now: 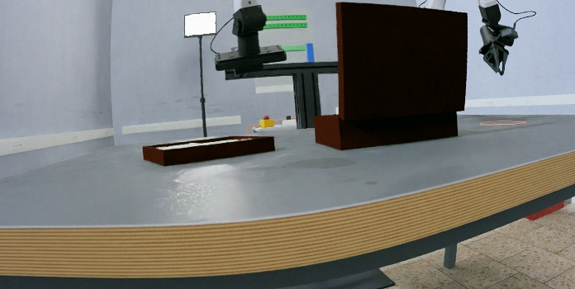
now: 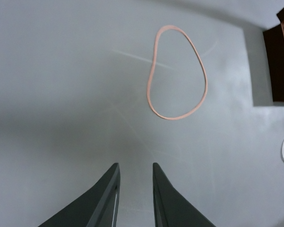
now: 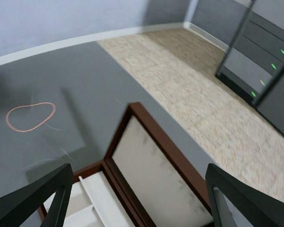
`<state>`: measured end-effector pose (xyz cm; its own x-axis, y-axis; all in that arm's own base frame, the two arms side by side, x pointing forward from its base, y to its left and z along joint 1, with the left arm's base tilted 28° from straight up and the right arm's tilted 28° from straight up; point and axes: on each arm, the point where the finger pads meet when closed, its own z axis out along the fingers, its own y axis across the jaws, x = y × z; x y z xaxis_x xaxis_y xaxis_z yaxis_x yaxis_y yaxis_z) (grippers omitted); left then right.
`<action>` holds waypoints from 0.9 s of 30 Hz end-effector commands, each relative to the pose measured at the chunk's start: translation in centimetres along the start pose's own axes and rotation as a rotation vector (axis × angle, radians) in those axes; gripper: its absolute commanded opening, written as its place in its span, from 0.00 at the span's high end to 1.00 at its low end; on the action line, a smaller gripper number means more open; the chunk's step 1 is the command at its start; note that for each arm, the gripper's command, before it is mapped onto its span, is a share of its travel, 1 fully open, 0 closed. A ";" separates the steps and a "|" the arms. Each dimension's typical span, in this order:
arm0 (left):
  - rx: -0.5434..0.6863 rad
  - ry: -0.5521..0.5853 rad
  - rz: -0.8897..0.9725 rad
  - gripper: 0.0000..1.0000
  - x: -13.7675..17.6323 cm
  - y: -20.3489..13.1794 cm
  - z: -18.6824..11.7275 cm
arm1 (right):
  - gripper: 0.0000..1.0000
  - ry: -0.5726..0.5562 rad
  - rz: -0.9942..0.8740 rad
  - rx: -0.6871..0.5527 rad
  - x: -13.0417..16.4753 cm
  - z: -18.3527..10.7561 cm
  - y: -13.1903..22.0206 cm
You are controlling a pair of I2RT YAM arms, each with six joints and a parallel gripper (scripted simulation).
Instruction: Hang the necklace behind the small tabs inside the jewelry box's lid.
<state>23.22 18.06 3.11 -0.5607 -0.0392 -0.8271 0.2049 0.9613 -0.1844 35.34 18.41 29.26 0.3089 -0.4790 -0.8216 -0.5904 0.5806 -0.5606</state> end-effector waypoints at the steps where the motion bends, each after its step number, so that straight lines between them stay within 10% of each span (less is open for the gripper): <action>1: -0.045 0.152 -0.074 0.75 0.8 1.2 2.0 | 0.00 0.007 0.076 0.116 -1.7 -1.3 -3.7; 14: -0.061 0.386 -0.102 0.75 0.4 -1.5 8.2 | 0.00 0.049 0.223 0.299 -2.0 -3.8 -9.2; 27: -0.342 0.511 -0.159 0.75 -1.7 -5.0 14.7 | 0.00 0.100 0.480 0.563 -1.1 -8.2 -15.2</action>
<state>32.80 8.85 -2.61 -0.9035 -0.0450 -0.4263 0.0168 0.9900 -0.1402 38.67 6.69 36.42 0.0168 -0.2122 -0.9771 -0.2504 0.9452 -0.2096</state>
